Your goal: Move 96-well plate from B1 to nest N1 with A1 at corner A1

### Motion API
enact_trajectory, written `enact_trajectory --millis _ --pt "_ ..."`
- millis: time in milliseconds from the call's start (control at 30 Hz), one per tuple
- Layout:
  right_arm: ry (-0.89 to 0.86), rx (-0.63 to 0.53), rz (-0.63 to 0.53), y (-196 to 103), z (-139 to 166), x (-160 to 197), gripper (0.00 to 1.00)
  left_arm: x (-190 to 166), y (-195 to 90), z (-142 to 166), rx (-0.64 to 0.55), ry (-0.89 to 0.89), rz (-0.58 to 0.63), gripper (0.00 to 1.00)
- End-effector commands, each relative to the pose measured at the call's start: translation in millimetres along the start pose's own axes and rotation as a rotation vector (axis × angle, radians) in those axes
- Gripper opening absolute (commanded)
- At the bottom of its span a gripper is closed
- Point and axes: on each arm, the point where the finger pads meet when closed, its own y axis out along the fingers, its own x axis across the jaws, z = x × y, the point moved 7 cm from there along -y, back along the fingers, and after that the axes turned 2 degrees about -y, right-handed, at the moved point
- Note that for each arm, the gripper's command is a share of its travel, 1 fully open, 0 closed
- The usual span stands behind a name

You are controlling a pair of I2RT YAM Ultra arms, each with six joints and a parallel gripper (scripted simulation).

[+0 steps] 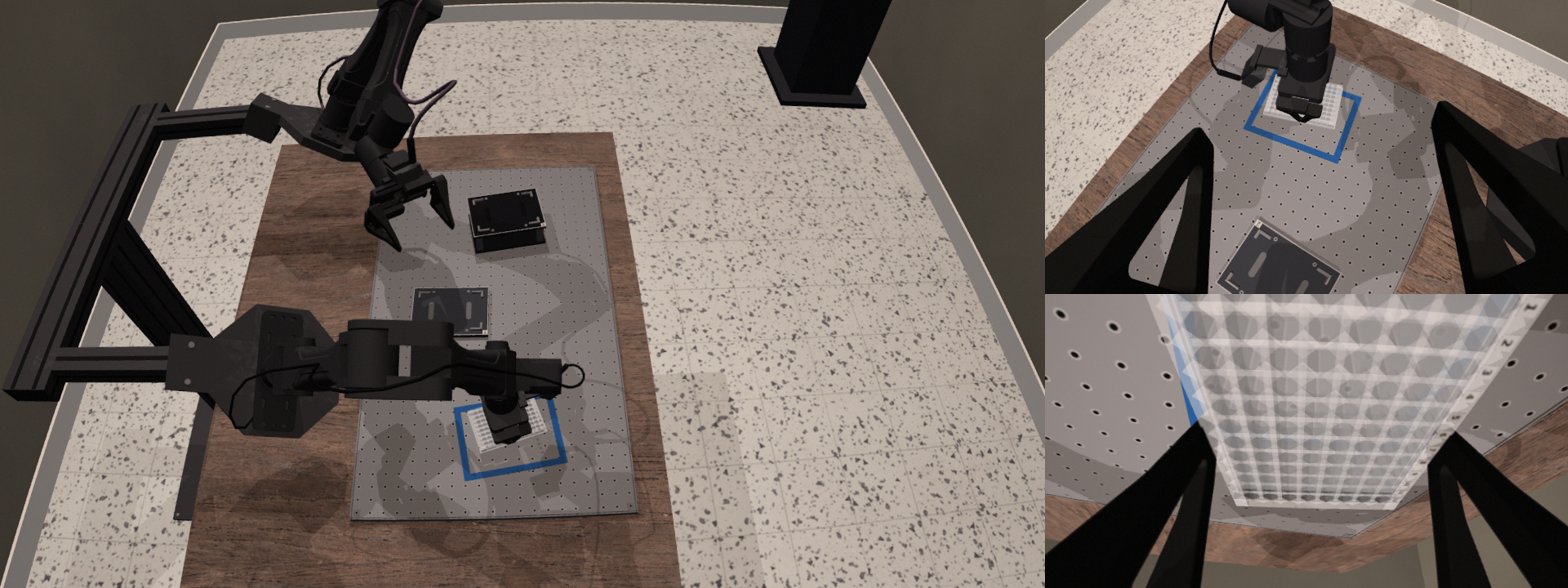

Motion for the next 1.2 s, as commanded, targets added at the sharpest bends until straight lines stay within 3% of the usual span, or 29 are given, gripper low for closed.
enact_trajectory --millis 0,167,300,467,533,700,867,1000,1167 --pt "-0.001 -0.003 -0.003 -9 -2 2 0.79 0 -9 -17 -0.016 -0.032 -0.015 1.00" --pt "0.001 -0.007 -0.002 -9 -3 2 0.79 -4 -53 -6 0.068 -0.061 -0.058 1.00" --pt "0.003 -0.013 0.000 -9 -4 1 0.79 -10 -124 14 0.119 -0.048 -0.077 1.00" --pt "-0.002 -0.004 -0.004 -6 -2 1 0.79 -4 -186 40 0.122 -0.020 -0.091 1.00" --pt "-0.002 -0.004 -0.004 -6 -2 1 0.79 -4 -186 40 0.122 -0.020 -0.091 1.00" --pt "-0.002 -0.004 -0.004 -6 -2 1 0.79 12 -233 69 0.087 -0.003 -0.105 1.00" --pt "-0.002 -0.004 -0.004 -6 -2 1 0.79 27 -262 98 0.046 0.017 -0.110 1.00" --pt "0.029 -0.026 0.019 -9 -7 -1 0.79 35 -274 114 0.013 0.020 -0.106 1.00" --pt "0.083 -0.010 0.041 -3 -2 16 0.79 39 -279 110 -0.022 -0.037 -0.094 1.00"
